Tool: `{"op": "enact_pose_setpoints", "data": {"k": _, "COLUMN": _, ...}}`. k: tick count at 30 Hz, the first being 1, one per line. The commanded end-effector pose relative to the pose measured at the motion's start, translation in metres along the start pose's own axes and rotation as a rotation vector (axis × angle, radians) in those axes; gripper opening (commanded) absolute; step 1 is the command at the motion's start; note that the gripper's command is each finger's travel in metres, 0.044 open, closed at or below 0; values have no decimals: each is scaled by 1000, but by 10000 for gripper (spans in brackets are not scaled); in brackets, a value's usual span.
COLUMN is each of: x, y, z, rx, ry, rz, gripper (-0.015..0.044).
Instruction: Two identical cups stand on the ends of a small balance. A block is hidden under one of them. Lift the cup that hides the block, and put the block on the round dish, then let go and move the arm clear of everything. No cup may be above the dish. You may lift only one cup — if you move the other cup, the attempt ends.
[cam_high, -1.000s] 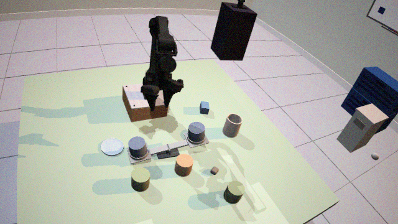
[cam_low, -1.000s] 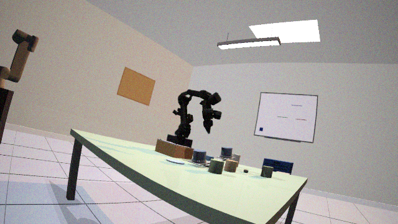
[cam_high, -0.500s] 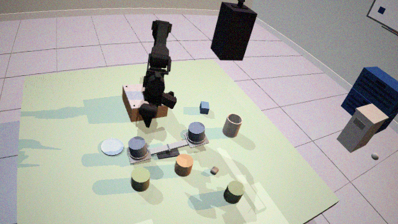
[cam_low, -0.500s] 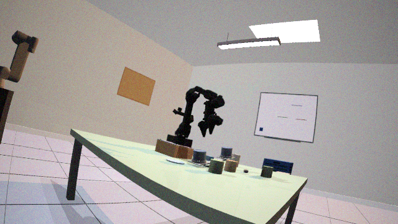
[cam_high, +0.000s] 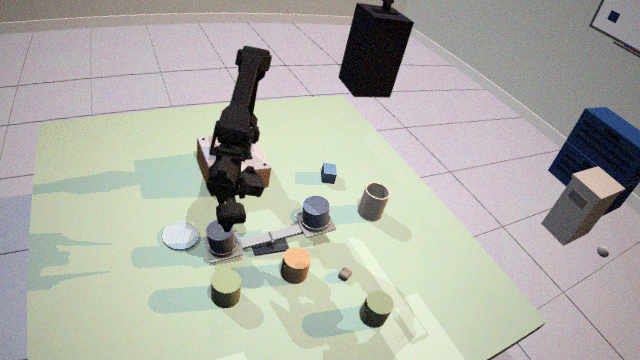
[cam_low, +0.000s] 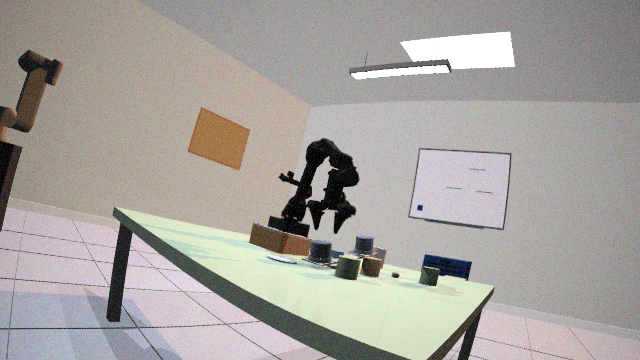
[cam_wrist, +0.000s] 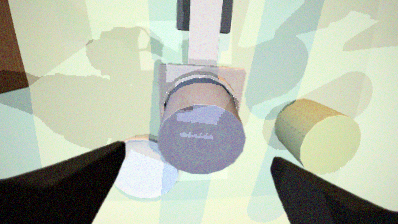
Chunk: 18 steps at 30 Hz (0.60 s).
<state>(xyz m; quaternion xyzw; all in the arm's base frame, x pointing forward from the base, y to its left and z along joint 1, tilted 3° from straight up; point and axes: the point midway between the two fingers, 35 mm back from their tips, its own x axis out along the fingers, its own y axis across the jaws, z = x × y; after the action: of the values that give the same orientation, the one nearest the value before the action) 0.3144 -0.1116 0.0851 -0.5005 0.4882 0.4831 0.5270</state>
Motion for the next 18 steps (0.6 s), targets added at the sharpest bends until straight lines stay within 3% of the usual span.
{"op": "enact_pose_setpoints", "data": {"k": 1, "x": 6, "y": -4, "z": -6, "rx": -62, "ry": -15, "rz": 16, "gripper": 440}}
{"op": "enact_pose_setpoints", "data": {"k": 18, "x": 28, "y": -4, "z": -6, "rx": -62, "ry": -15, "rz": 16, "gripper": 440}}
